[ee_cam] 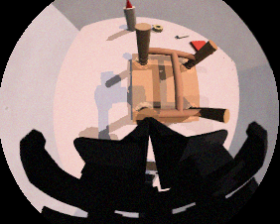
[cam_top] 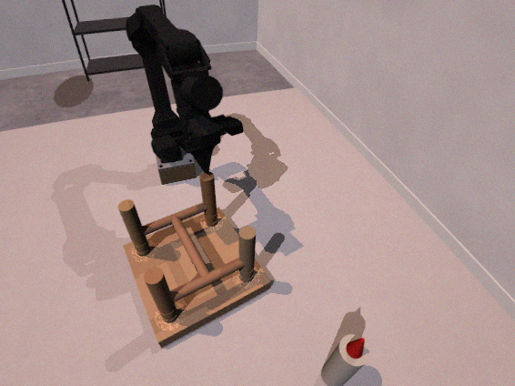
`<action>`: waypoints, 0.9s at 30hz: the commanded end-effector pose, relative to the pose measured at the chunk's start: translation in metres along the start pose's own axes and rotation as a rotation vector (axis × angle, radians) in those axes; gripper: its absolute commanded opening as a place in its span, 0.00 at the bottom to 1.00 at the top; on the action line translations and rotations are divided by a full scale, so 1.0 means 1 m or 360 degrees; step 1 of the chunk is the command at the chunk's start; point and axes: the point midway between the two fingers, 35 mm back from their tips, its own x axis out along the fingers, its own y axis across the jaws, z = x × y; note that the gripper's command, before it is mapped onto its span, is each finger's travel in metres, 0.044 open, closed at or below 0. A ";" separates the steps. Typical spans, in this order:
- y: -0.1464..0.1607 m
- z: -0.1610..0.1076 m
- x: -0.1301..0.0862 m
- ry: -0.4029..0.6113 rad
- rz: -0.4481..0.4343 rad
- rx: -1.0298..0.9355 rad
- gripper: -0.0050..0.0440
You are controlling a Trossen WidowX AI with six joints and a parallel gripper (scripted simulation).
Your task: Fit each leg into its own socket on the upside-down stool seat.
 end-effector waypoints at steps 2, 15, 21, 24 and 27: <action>0.000 0.003 -0.011 -0.0028 -0.0001 0.0000 0.10; 0.000 0.003 -0.013 -0.0028 0.0000 0.0000 0.30; 0.000 0.003 -0.013 -0.0028 0.0000 0.0000 0.59; 0.000 0.003 -0.013 -0.0028 0.0000 0.0000 0.64; 0.000 0.003 -0.013 -0.0028 0.0000 0.0000 0.79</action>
